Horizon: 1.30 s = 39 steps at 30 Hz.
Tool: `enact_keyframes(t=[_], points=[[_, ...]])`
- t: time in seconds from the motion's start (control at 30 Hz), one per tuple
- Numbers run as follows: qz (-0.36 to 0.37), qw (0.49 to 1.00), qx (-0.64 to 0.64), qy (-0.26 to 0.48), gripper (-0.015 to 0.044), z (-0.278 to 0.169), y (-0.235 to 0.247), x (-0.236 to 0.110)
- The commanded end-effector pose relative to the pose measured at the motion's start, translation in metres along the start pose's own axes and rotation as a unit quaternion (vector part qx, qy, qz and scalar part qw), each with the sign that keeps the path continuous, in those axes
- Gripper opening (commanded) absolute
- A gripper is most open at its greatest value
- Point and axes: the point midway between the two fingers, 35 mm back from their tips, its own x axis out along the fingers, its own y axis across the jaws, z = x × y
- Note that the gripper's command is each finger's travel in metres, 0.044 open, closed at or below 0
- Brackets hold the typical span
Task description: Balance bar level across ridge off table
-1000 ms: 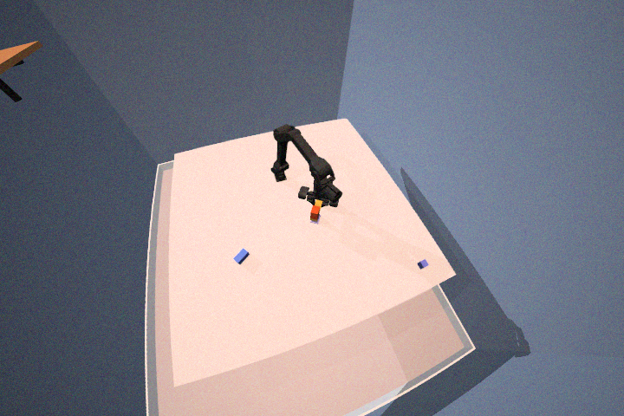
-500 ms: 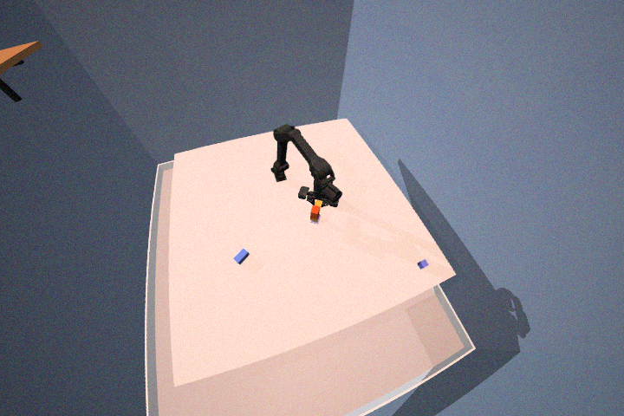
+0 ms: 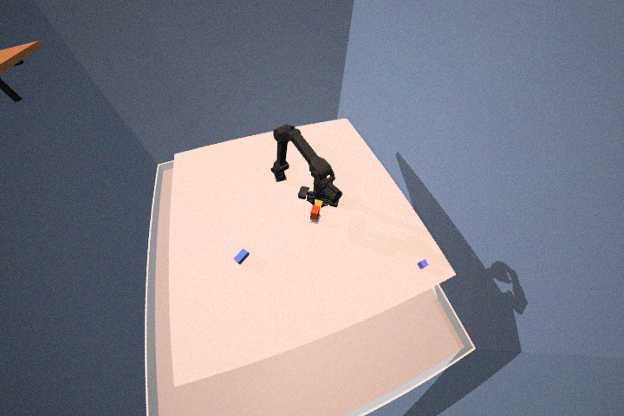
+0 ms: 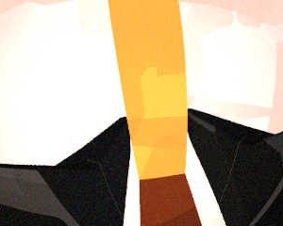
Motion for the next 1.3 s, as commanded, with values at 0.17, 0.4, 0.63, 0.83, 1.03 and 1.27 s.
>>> enact_keyframes(t=[0.17, 0.4, 0.63, 0.83, 1.03, 1.27], points=[[0.0, 1.0, 0.0, 0.0, 0.0172, 0.0, 0.0, 0.0], [0.0, 1.0, 0.0, 0.0, 0.0173, 0.0, 0.0, 0.0], [0.0, 1.0, 0.0, 0.0, 0.0185, 0.0, 0.0, 0.0], [0.0, 1.0, 0.0, 0.0, 0.0185, 0.0, 0.0, 0.0], [0.0, 1.0, 0.0, 0.0, 0.0342, 0.0, 0.0, 0.0], [0.0, 1.0, 0.0, 0.0, 0.044, -0.0002, -0.0003, -0.0021]])
